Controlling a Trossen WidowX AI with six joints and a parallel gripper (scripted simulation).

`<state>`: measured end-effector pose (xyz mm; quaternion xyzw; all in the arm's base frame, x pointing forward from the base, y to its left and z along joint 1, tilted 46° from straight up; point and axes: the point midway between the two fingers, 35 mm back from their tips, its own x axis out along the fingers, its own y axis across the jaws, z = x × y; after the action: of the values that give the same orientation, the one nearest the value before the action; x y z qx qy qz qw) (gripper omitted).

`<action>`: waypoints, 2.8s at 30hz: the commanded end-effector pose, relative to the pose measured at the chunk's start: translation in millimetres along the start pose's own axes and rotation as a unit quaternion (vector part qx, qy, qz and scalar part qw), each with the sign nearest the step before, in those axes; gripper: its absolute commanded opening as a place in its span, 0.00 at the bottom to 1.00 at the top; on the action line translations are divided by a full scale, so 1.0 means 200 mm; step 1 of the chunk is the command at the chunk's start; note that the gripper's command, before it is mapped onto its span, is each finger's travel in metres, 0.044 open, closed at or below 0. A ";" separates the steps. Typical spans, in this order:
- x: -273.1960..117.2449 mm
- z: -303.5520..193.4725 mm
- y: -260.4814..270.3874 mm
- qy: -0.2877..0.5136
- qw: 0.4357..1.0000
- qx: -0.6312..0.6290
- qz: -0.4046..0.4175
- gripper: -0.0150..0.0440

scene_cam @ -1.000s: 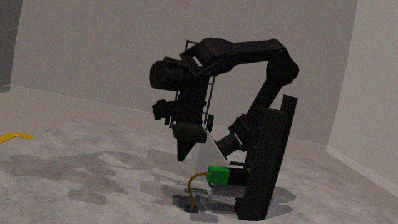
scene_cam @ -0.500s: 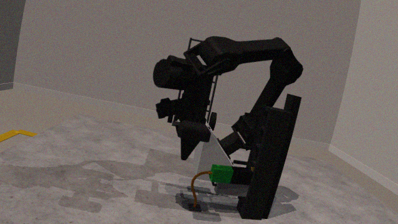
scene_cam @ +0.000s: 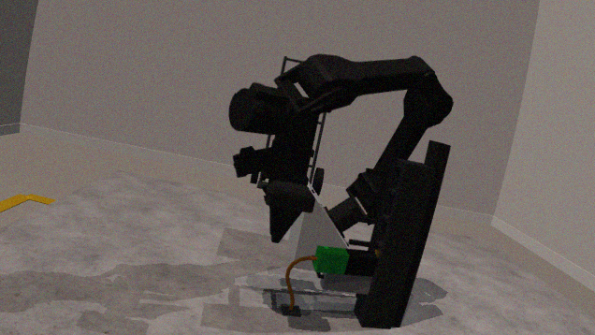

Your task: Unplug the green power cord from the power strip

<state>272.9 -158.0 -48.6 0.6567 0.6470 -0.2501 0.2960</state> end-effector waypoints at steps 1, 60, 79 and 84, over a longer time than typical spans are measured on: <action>0.00 0.00 0.00 0.000 1.000 0.000 0.000 0.53; -0.04 -0.37 0.00 0.002 1.000 0.000 -0.002 0.53; 0.01 -0.41 0.00 0.003 1.000 0.000 -0.002 0.53; 0.02 -0.41 0.00 0.003 1.000 0.000 -0.002 0.53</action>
<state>269.8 -99.3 7.3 0.6544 0.6490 -0.2484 0.2981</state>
